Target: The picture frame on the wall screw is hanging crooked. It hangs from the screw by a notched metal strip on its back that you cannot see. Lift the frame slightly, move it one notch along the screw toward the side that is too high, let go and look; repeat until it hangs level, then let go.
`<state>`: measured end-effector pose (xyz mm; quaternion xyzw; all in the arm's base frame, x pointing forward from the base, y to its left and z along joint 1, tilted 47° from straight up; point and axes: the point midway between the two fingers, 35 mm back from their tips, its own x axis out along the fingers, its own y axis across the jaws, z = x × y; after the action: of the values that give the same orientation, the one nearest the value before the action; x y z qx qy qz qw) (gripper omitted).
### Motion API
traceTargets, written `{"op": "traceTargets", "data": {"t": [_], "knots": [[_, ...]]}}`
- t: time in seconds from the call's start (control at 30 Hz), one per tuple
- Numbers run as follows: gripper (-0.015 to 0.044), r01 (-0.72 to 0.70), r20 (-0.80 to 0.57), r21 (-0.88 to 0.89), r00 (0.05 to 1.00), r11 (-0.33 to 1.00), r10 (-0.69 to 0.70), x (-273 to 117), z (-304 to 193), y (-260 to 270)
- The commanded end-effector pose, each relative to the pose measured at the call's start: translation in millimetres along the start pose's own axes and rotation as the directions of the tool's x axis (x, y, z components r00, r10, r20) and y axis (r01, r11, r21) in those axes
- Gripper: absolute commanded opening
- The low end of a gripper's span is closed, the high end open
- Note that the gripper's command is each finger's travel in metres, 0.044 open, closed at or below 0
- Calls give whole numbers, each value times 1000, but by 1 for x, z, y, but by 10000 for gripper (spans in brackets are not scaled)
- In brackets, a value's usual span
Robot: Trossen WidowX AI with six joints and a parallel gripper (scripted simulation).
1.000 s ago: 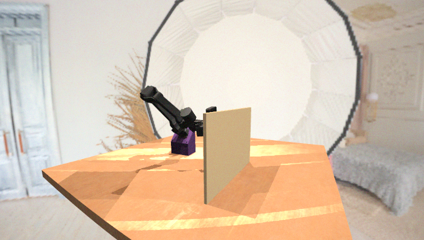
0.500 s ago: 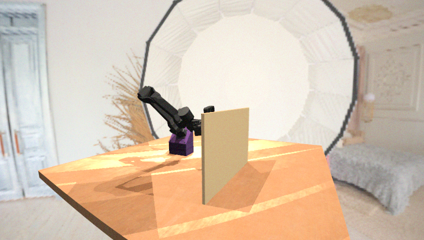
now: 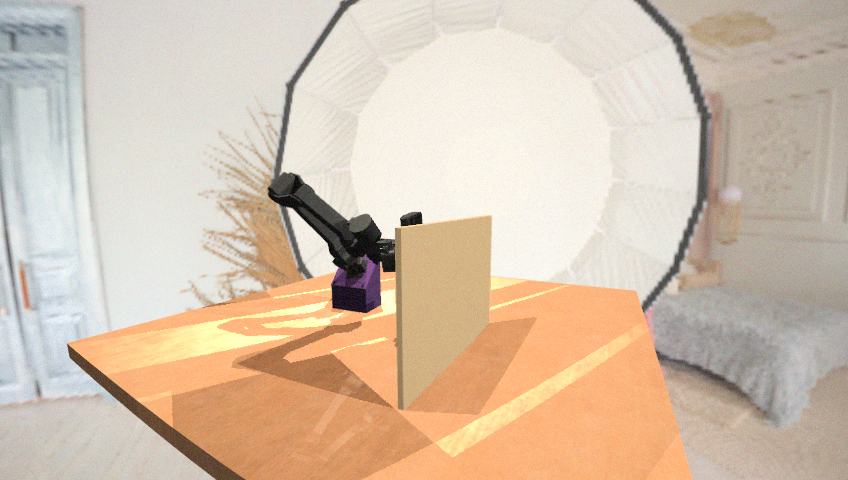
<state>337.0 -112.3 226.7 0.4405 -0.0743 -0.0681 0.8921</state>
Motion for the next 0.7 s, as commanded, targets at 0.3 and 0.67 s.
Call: {"op": "traceTargets", "data": {"t": [0.3,0.67], "knots": [[0,-14,-4,-6,1000,1000,14,1,-2,3],[0,-14,-4,-6,1000,1000,14,1,-3,3]]}}
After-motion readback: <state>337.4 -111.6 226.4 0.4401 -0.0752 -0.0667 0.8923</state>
